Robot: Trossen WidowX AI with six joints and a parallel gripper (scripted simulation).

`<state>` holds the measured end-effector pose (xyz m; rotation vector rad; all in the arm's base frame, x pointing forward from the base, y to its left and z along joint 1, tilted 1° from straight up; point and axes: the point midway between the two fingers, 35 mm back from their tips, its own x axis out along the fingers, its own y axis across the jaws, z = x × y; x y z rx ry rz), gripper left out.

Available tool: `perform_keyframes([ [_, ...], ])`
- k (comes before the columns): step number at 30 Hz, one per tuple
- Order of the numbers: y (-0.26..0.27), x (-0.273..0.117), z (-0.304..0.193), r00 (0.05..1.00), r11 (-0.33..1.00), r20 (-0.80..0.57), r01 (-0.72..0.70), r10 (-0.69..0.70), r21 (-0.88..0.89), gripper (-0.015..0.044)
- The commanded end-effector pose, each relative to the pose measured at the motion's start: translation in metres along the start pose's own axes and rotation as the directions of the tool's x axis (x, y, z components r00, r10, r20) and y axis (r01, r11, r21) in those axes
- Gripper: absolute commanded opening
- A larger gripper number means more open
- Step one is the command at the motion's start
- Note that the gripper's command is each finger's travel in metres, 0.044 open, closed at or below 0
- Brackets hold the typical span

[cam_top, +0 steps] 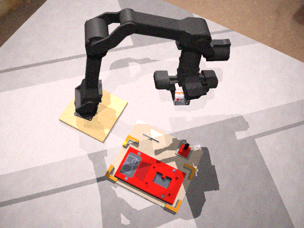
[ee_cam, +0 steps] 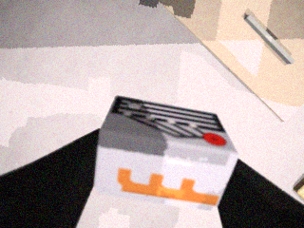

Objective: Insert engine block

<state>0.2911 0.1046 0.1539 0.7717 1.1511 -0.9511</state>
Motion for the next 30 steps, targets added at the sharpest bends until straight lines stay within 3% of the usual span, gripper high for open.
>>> perform_keyframes([
  [1,-0.001,0.001,-0.005,0.99,1.0,0.141,0.004,-0.004,0.003,0.0],
  [11,0.0,0.002,-0.015,0.902,1.0,0.432,-0.011,0.009,0.002,0.0],
  [21,0.0,0.002,-0.016,0.891,1.0,0.453,-0.015,0.013,0.0,0.0],
  [30,0.0,0.018,-0.025,0.823,1.0,0.567,-0.015,0.013,0.0,0.0],
])
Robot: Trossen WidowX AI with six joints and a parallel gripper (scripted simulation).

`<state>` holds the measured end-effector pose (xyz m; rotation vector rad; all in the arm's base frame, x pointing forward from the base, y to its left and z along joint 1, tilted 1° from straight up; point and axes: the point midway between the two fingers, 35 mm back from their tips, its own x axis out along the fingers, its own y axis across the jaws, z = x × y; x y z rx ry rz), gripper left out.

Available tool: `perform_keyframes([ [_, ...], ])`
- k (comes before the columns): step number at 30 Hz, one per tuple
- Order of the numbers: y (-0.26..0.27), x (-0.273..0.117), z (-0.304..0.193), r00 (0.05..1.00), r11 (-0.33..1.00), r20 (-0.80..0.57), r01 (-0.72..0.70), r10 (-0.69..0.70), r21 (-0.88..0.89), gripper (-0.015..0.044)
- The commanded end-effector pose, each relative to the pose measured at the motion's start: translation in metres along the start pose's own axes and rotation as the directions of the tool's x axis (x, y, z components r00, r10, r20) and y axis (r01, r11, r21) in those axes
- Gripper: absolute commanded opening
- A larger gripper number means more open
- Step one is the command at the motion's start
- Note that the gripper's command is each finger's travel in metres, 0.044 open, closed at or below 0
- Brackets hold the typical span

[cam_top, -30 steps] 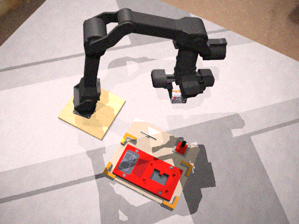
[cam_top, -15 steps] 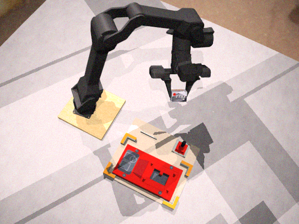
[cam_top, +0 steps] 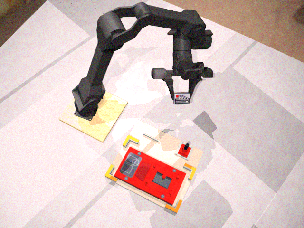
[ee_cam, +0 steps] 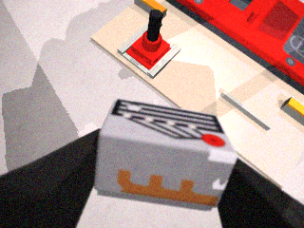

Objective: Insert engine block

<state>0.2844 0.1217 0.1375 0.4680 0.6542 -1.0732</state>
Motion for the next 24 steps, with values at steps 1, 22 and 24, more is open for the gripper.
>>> perform_keyframes([
  [1,0.0,0.006,-0.008,0.999,1.0,0.044,-0.004,0.004,0.0,0.0],
  [22,0.0,0.036,-0.04,0.999,1.0,0.045,-0.004,0.004,0.0,0.0],
  [24,0.0,0.038,-0.043,0.999,1.0,0.045,-0.004,0.004,0.0,0.0],
])
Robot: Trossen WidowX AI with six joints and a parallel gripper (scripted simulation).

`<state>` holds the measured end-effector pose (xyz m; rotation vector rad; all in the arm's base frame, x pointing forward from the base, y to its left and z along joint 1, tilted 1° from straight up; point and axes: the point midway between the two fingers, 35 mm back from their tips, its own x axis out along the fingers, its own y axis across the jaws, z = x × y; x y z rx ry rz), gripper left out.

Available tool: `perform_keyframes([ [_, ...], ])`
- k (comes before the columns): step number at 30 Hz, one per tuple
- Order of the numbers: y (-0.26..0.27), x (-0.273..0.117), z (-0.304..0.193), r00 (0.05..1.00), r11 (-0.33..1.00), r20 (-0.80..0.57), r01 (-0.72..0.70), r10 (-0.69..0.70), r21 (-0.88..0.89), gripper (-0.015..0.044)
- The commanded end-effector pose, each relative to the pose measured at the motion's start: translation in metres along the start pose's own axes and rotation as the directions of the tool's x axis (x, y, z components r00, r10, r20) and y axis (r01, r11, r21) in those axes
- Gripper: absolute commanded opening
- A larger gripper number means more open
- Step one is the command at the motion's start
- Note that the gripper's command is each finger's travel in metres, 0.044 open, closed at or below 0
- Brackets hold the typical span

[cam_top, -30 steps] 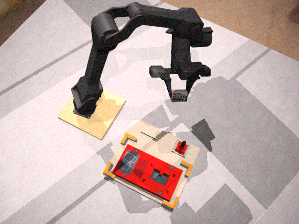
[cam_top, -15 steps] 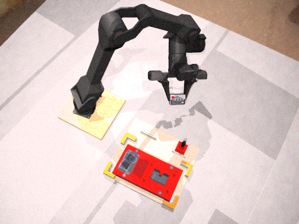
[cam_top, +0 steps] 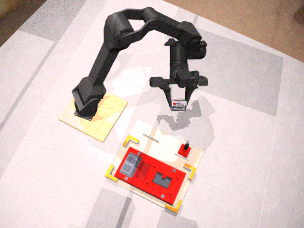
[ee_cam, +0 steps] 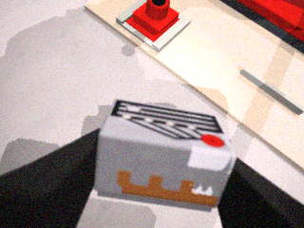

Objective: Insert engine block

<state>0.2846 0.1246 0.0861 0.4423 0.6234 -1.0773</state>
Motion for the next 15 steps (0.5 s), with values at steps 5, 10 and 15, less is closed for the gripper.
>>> perform_keyframes([
  [5,0.0,0.011,-0.012,1.0,1.0,0.007,-0.003,0.003,0.005,0.0],
  [10,0.0,0.017,-0.019,1.0,1.0,0.007,-0.003,0.003,0.005,0.0],
  [15,0.0,0.024,-0.027,1.0,1.0,0.007,-0.003,0.003,0.005,0.0],
])
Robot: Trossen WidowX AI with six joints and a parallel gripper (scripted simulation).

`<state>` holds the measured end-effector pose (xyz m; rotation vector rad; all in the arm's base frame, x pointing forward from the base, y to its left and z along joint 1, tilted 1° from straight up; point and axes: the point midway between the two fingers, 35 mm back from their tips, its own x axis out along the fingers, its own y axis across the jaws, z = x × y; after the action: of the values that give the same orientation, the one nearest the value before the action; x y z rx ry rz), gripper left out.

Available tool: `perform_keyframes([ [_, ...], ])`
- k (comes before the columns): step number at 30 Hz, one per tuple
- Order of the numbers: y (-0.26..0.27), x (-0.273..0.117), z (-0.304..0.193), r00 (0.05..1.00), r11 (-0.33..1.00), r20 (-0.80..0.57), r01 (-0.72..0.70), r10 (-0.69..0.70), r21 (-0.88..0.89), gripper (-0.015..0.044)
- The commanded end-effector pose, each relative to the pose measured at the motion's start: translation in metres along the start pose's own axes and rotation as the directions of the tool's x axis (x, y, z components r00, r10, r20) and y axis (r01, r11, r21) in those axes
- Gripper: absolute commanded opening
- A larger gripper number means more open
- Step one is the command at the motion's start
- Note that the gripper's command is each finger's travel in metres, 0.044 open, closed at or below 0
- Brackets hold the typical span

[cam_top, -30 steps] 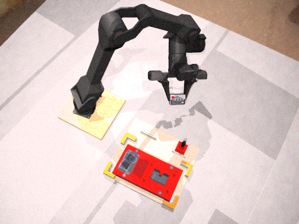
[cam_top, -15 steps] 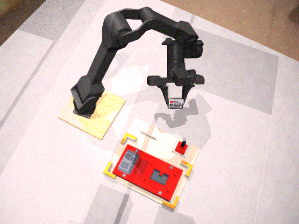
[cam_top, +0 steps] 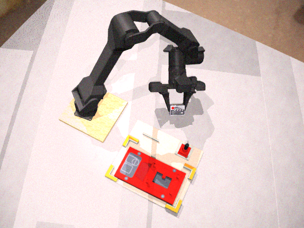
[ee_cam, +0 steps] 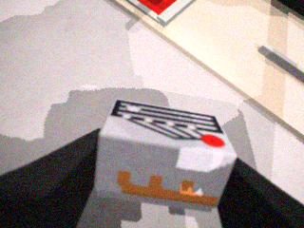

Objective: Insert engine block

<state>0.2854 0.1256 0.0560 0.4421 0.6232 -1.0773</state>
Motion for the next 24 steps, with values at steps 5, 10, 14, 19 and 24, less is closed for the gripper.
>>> perform_keyframes([
  [5,0.0,0.011,-0.012,1.0,1.0,0.007,-0.003,0.003,0.005,0.0],
  [10,0.0,0.015,-0.017,1.0,1.0,0.007,-0.003,0.003,0.005,0.0],
  [14,0.0,0.012,-0.012,1.0,1.0,0.013,-0.005,0.005,-0.002,0.0053],
  [19,0.0,0.012,-0.012,1.0,1.0,0.013,-0.005,0.005,-0.002,0.0184],
  [24,0.0,0.012,-0.012,1.0,1.0,0.013,-0.005,0.005,-0.002,0.0315],
])
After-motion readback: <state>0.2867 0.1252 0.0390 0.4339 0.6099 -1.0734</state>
